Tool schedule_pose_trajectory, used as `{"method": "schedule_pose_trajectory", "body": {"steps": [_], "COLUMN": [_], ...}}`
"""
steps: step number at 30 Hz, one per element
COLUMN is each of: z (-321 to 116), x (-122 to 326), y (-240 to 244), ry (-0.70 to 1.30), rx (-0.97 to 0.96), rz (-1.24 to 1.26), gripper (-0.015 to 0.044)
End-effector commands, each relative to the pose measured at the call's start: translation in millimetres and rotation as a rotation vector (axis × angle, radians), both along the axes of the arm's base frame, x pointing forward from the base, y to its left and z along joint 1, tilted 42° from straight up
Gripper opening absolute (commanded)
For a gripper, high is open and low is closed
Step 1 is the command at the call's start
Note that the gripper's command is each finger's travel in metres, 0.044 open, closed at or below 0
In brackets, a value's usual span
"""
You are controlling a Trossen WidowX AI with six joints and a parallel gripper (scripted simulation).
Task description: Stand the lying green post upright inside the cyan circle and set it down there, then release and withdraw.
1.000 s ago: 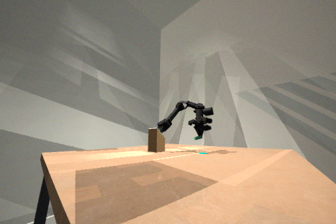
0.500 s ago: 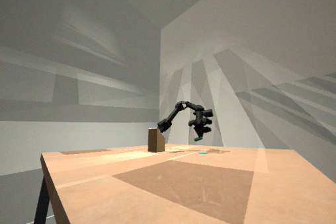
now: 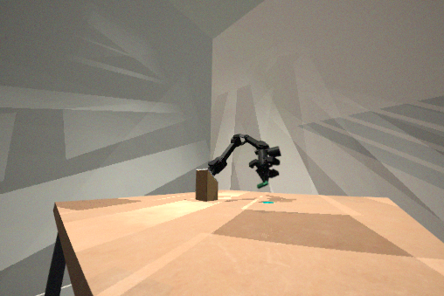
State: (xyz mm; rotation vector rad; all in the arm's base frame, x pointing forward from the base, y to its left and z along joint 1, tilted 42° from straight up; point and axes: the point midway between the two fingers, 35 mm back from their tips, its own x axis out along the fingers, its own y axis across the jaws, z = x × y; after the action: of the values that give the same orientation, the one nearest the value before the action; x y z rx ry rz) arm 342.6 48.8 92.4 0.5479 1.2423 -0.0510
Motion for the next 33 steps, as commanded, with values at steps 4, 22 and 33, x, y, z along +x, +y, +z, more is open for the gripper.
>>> {"method": "schedule_pose_trajectory", "body": {"steps": [4, 22, 33], "z": [-1.1, -3.4, -3.2], "x": [-0.7, 2.5, 4.1], "y": [0.6, 3.0, 4.5], "ry": [-0.033, -0.121, -0.179], "rx": [-0.033, -0.107, -0.144], "rz": [-0.020, -0.067, -0.101], "gripper": [0.0023, 0.0023, 0.0023]}}
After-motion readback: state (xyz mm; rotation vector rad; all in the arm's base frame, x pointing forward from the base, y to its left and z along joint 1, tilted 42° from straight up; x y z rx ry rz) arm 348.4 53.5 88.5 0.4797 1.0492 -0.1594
